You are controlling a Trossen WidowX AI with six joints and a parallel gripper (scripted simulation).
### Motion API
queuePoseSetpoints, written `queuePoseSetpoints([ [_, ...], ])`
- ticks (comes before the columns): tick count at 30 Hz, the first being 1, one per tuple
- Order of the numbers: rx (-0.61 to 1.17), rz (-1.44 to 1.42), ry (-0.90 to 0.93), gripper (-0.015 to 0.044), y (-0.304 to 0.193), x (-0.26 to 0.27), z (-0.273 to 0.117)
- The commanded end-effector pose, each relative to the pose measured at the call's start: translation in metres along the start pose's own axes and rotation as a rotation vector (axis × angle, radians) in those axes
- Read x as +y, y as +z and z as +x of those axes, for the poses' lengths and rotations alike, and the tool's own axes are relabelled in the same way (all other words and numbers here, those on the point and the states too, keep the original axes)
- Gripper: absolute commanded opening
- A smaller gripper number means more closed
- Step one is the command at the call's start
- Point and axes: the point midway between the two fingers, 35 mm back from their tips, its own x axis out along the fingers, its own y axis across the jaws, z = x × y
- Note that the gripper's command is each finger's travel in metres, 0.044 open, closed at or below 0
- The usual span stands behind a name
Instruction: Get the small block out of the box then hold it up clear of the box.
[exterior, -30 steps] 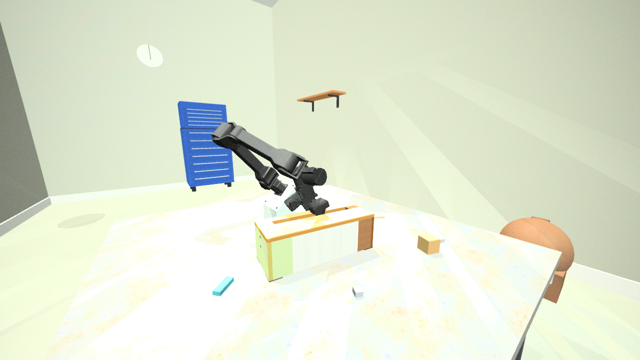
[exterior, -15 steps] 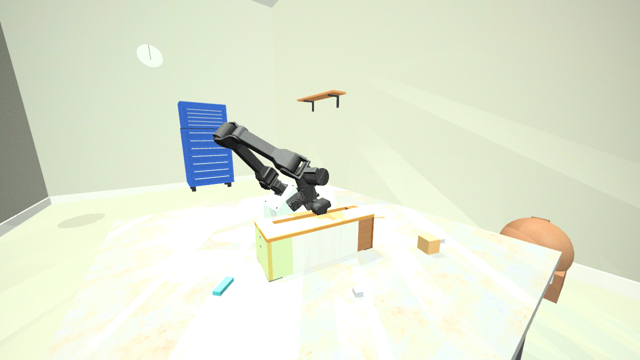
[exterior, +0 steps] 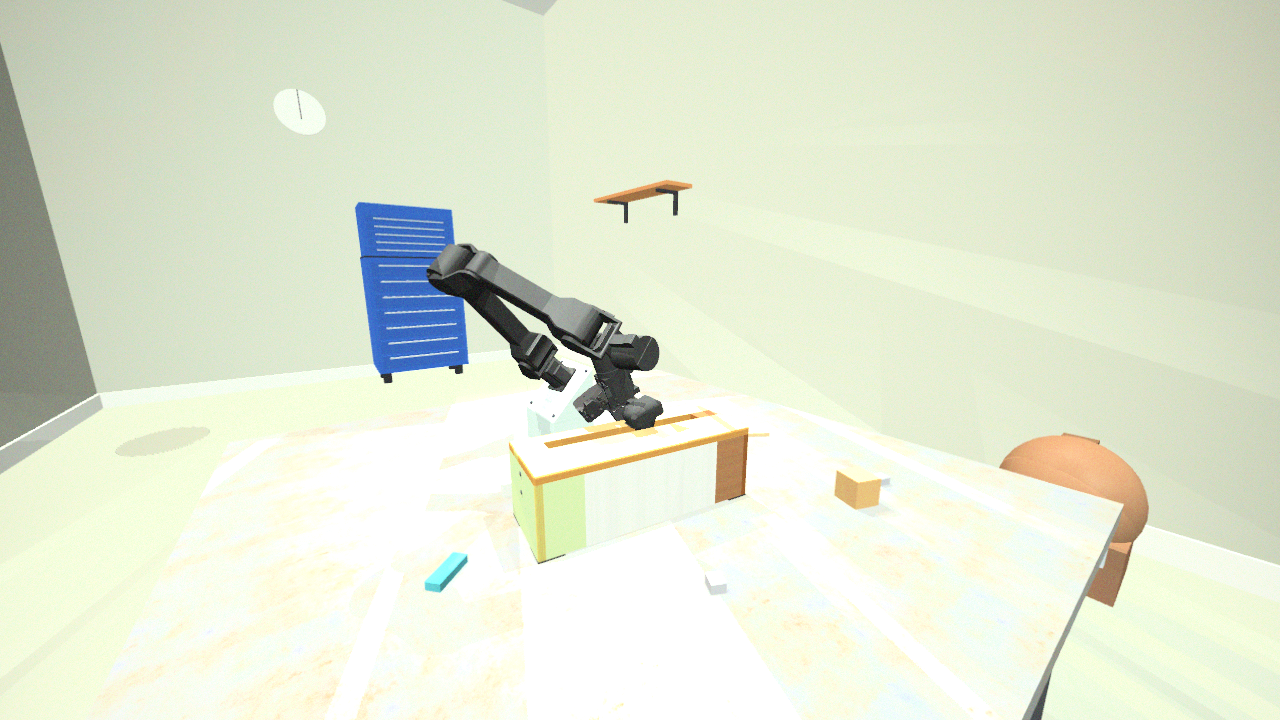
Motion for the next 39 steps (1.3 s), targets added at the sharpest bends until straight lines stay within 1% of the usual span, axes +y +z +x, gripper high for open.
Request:
queuePoseSetpoints([
  [1, 0.000, 0.003, 0.004, 0.0400, -0.005, 0.002, 0.001],
  [39, 0.002, 0.004, 0.004, 0.0400, -0.041, 0.002, 0.014],
])
